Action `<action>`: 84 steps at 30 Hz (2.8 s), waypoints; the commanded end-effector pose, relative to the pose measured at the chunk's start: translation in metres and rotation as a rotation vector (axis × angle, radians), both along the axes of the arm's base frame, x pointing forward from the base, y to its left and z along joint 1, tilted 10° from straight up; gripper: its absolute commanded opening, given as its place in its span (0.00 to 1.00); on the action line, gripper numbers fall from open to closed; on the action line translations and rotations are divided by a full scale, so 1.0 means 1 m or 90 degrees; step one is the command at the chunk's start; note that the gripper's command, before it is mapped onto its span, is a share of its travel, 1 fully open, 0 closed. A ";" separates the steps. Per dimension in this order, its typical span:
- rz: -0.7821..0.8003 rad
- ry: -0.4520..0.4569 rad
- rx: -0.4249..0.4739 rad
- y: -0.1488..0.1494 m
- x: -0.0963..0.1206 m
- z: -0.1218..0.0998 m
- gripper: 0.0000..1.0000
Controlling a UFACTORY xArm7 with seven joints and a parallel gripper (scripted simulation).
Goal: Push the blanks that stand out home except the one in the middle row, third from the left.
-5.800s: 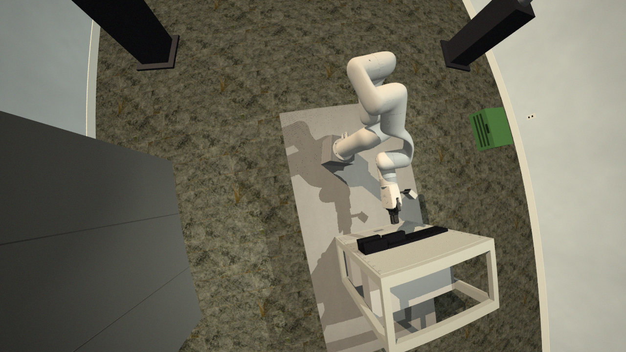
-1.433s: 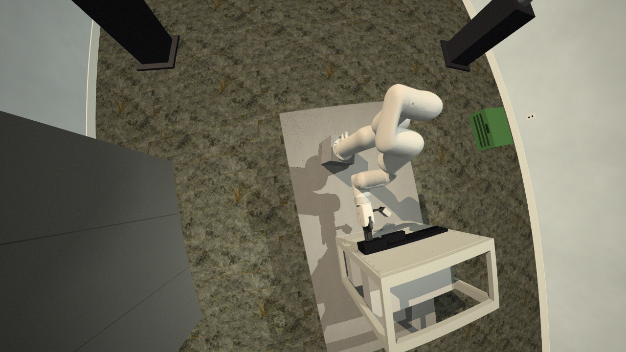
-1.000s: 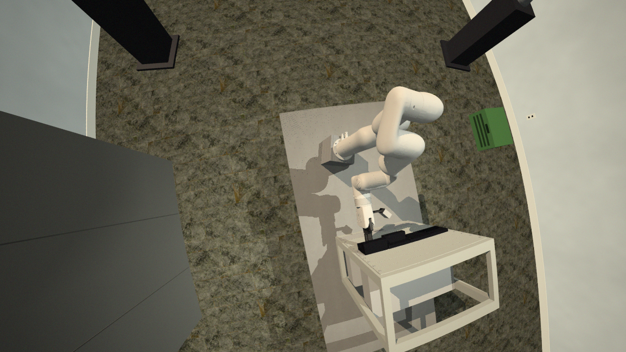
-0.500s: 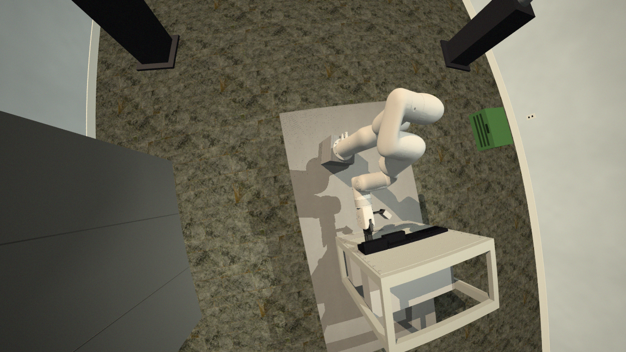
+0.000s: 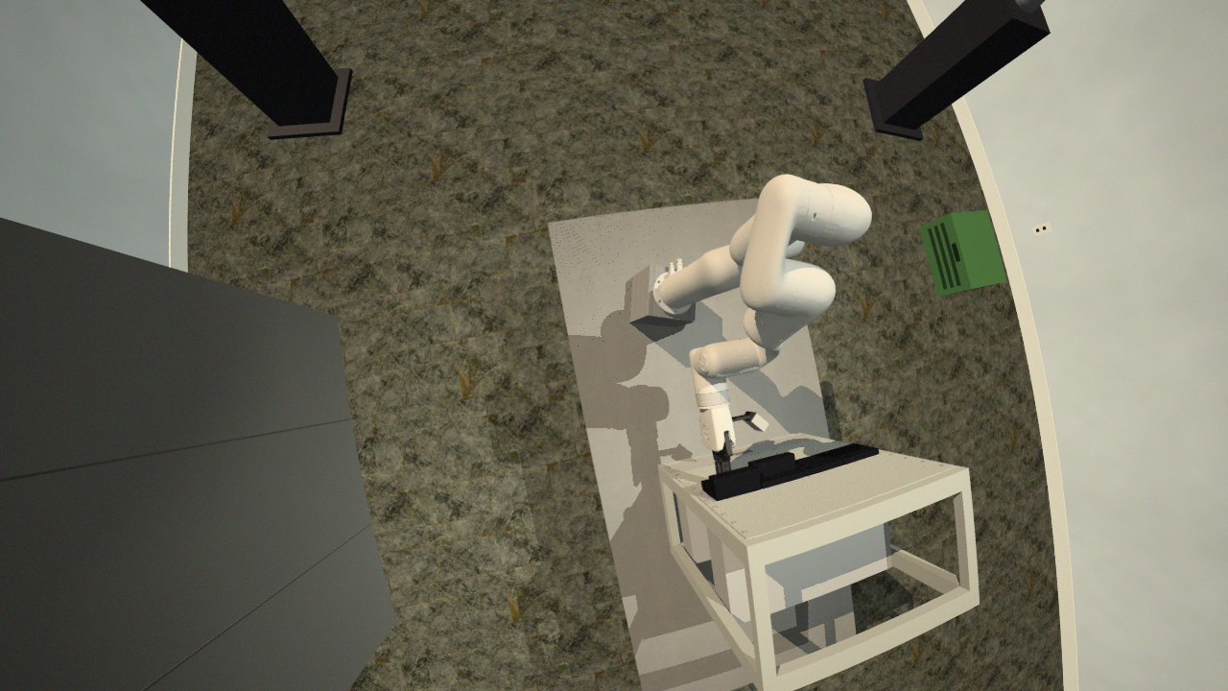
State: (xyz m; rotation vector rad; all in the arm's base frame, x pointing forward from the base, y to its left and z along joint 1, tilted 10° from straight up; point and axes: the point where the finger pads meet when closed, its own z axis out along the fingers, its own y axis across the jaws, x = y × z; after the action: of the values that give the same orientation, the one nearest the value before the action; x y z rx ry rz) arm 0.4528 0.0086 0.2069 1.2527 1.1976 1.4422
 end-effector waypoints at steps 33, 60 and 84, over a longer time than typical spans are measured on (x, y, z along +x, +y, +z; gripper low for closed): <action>-0.001 -0.003 0.000 0.000 0.007 0.002 0.00; -0.001 -0.003 0.000 0.001 0.012 0.002 0.00; -0.001 -0.003 0.000 -0.006 -0.046 0.001 0.00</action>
State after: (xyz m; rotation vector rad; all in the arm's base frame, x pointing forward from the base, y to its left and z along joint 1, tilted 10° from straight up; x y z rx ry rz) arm 0.4303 0.0073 0.2059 1.2502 1.1964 1.4442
